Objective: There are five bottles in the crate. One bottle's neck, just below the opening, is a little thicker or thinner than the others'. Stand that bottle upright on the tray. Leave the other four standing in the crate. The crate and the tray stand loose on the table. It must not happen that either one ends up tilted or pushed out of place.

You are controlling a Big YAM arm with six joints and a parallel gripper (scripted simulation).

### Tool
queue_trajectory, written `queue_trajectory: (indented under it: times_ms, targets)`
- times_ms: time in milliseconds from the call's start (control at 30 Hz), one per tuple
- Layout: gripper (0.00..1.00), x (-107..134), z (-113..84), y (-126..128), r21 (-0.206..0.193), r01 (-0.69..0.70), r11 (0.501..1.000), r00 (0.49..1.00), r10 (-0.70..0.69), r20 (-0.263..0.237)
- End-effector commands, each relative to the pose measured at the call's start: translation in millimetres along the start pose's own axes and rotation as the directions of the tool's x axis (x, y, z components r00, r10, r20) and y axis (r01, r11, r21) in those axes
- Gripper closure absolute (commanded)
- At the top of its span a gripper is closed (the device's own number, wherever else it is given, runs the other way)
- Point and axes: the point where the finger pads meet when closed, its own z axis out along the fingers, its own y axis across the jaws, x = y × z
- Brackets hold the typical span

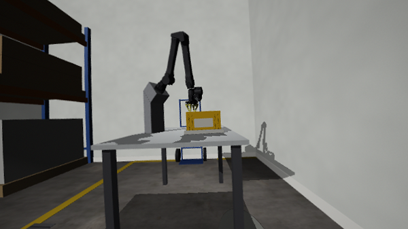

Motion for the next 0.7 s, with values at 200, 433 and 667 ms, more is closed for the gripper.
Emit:
queue_trajectory:
  times_ms: [200, 433, 667]
  targets:
    - [0.39, -3.6, 14.4, -3.0, 0.006, 0.002, 1.0, 1.0, -0.002, 0.005]
    - [0.39, -1.6, 20.3, -4.1, 0.008, -0.001, 1.0, 1.0, 0.001, 0.002]
    - [0.39, -3.1, 27.5, -3.5, 0.007, 0.001, 1.0, 1.0, -0.001, 0.004]
